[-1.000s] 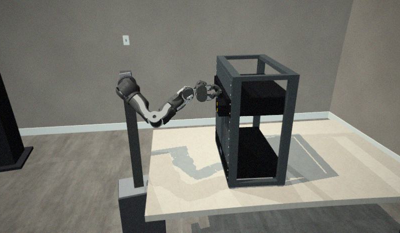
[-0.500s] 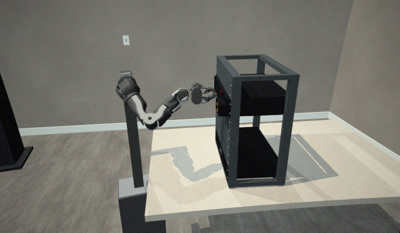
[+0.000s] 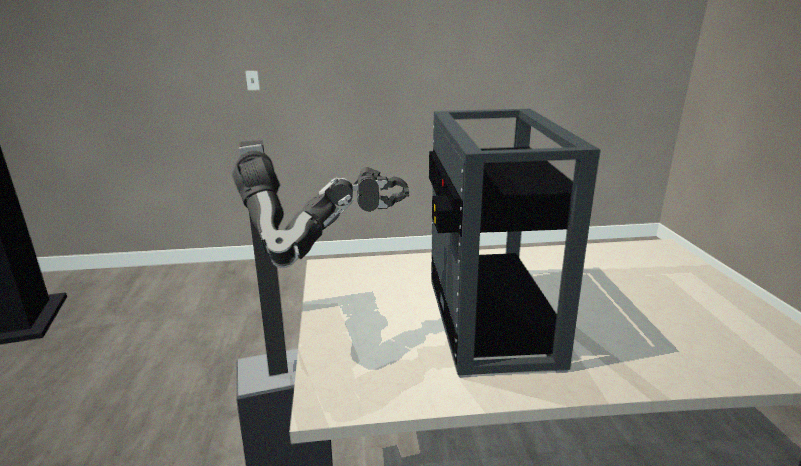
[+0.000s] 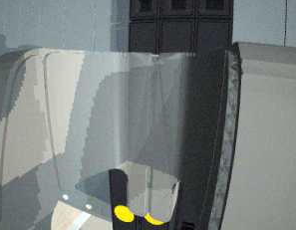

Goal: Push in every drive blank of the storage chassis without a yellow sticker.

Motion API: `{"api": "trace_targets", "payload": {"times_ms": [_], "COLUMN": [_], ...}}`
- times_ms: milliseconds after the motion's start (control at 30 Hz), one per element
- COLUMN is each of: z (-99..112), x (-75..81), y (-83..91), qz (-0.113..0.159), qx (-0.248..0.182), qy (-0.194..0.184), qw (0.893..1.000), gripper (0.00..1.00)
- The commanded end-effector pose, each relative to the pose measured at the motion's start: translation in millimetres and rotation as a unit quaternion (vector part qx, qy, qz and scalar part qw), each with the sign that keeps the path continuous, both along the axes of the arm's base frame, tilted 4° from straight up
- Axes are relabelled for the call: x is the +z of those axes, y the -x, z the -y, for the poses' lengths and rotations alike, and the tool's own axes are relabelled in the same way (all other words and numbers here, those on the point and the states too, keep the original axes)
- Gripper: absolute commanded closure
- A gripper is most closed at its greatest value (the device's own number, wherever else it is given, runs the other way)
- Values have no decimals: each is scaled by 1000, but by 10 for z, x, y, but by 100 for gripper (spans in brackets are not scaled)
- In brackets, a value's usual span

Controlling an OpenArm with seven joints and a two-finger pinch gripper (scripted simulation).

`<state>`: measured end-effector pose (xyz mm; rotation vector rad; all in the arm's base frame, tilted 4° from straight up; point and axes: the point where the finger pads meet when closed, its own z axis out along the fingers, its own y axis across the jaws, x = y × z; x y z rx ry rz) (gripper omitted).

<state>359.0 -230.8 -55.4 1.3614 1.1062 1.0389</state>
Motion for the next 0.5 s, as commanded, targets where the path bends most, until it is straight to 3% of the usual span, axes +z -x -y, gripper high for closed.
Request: {"api": "trace_targets", "payload": {"times_ms": [0,200,467], "z": [7,-16,-21], "x": [37,36,36], "y": [41,138,144], "qz": [4,4,5], "qx": [-3,-2,-2], "qy": [-2,-2,-1], "qw": [1000,1000,1000], "gripper": [100,100,100]}}
